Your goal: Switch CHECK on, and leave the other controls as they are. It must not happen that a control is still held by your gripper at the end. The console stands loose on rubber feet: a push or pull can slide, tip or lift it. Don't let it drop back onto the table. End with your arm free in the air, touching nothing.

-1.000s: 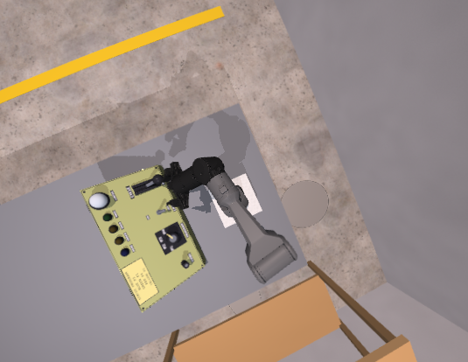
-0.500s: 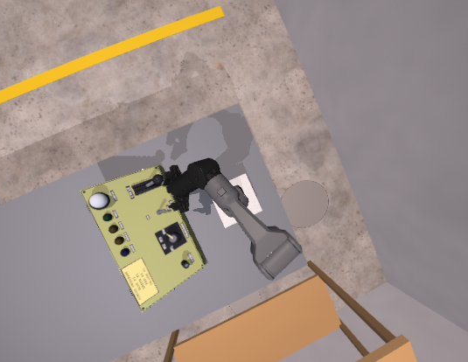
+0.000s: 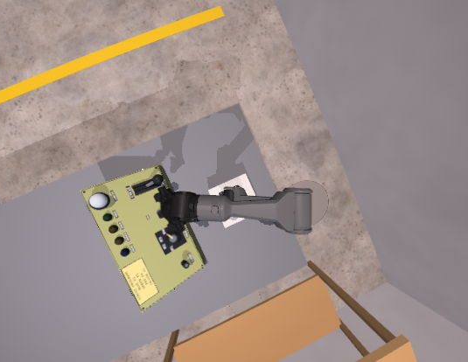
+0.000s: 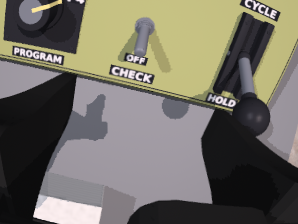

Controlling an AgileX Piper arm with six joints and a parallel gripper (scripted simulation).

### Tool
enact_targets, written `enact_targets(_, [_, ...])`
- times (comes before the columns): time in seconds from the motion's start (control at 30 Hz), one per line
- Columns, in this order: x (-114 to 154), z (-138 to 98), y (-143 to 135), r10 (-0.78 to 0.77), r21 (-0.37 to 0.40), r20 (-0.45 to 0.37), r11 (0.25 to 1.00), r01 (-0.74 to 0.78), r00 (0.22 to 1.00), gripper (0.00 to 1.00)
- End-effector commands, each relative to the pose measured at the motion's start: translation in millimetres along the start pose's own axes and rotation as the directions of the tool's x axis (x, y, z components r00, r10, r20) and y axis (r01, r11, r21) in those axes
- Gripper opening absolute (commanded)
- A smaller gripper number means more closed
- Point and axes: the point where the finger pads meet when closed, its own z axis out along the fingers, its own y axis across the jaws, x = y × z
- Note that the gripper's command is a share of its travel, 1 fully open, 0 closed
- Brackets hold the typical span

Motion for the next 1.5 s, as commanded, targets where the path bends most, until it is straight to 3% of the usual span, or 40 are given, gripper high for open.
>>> enact_targets(0.0, [-1.9, -0.8, 0.0, -0.004, 0.006, 0.005, 1.0, 0.004, 1.0, 1.0])
enact_targets(0.1, [-2.0, -0.8, 0.0, -0.004, 0.006, 0.005, 1.0, 0.004, 1.0, 1.0])
enact_targets(0.13, [-2.0, -0.8, 0.0, -0.004, 0.006, 0.005, 1.0, 0.004, 1.0, 0.94])
enact_targets(1.27, [-1.4, -0.8, 0.0, -0.004, 0.006, 0.005, 1.0, 0.004, 1.0, 0.94])
enact_targets(1.47, [43.9, -0.1, 3.6, -0.004, 0.007, 0.003, 1.0, 0.004, 1.0, 0.94])
